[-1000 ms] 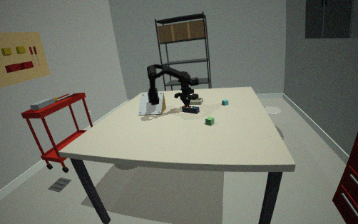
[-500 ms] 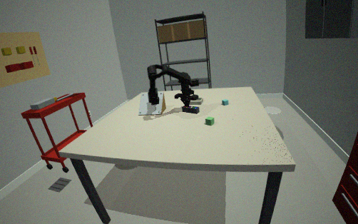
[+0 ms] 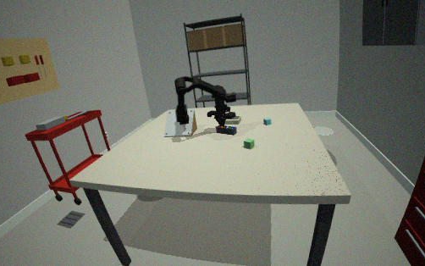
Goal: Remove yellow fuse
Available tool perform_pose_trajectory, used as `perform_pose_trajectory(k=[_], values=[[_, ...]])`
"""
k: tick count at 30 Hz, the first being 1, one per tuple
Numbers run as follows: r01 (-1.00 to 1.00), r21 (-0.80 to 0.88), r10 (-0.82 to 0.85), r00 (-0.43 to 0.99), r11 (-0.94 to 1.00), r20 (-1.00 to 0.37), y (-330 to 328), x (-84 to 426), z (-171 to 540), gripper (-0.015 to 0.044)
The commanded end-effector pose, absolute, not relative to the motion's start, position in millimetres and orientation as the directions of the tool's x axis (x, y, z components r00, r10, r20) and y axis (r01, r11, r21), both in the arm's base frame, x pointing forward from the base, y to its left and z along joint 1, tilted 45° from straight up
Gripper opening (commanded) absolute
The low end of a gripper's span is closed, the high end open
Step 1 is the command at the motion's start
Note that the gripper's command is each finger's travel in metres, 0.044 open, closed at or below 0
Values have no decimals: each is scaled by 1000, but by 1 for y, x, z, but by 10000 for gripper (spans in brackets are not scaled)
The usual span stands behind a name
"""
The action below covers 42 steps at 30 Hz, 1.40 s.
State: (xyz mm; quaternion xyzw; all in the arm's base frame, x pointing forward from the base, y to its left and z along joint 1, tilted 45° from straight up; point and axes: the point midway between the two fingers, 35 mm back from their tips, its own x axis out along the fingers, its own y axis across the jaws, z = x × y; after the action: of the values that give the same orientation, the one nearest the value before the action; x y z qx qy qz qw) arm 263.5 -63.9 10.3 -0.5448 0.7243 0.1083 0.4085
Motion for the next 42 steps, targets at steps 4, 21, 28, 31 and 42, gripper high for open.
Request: perform_pose_trajectory(k=[4, 21, 28, 31, 42], values=[[-876, -290, -700, -73, 385, -711, -62, 264, 13, 0], [-877, -289, -700, -73, 385, -710, -56, 265, 18, 0], [-877, -289, -700, -73, 384, -710, -53, 265, 21, 0], [-877, -289, -700, -73, 384, -710, -52, 265, 22, 0], [-877, -289, -701, -73, 384, -710, -49, 266, 26, 0]])
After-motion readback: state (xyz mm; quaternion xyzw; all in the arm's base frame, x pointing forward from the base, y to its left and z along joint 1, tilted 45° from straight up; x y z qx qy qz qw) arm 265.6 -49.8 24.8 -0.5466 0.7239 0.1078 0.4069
